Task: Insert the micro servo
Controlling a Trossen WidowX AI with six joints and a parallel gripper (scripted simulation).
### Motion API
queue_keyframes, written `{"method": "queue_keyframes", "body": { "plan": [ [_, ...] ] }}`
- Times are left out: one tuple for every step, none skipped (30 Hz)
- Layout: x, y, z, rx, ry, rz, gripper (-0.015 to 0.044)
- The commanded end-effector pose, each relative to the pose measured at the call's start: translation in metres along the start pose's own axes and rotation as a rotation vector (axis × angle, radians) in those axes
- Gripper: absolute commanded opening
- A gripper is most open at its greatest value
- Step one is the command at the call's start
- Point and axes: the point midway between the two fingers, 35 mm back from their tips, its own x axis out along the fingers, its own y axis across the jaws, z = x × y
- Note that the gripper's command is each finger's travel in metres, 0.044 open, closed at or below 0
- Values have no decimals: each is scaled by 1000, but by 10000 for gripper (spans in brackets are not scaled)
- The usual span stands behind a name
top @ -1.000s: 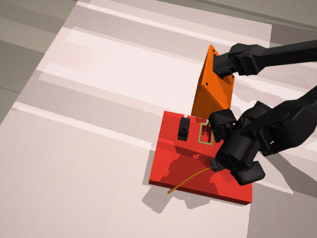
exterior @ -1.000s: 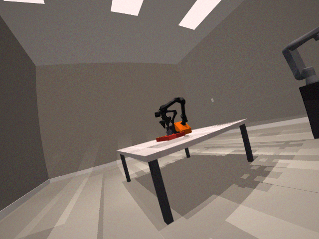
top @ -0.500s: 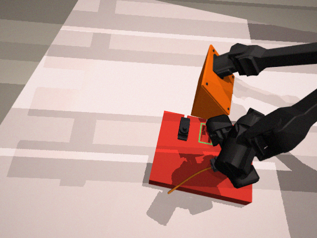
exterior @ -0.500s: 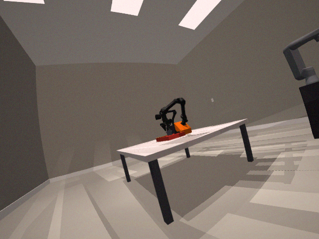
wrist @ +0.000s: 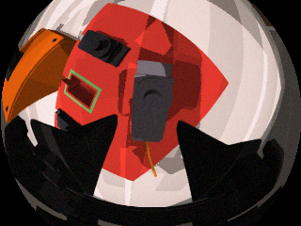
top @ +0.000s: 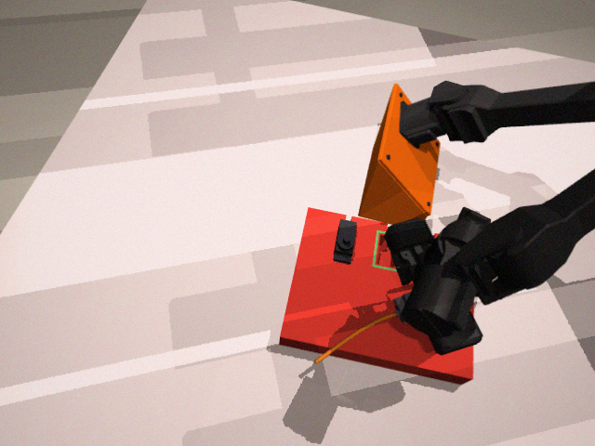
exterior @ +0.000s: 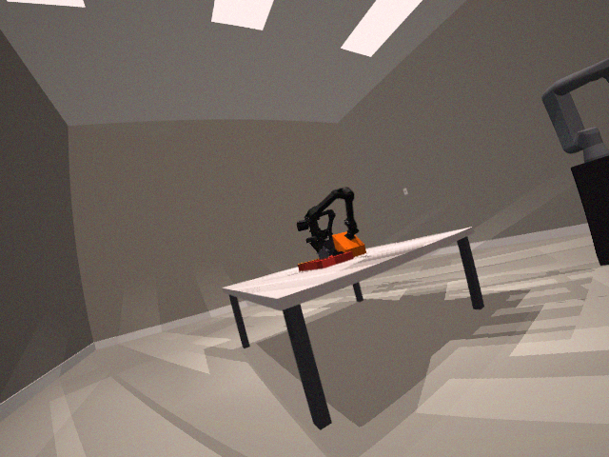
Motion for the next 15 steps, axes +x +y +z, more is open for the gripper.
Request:
{"method": "queue_keyframes", "body": {
  "plan": [
    [1,0,0,4,-3,-4,204],
    [1,0,0,4,-3,-4,177],
    [1,0,0,4,-3,-4,151],
    [1,0,0,4,-3,-4,125],
    [1,0,0,4,-3,-4,118],
    [1,0,0,4,-3,-4,112],
    [1,0,0,4,-3,-4,105],
    [1,0,0,4,-3,-4,98],
    [1,0,0,4,-3,-4,92],
    [0,0,0,4,-3,-3,65],
    [-2,0,0,4,-3,-3,39],
    [-5,0,0,4,-3,-3,13],
    [-9,0,0,4,-3,-3,0],
    [-13,0,0,4,-2,-3,0],
    [-18,1,1,4,-2,-3,0]
  ]
}}
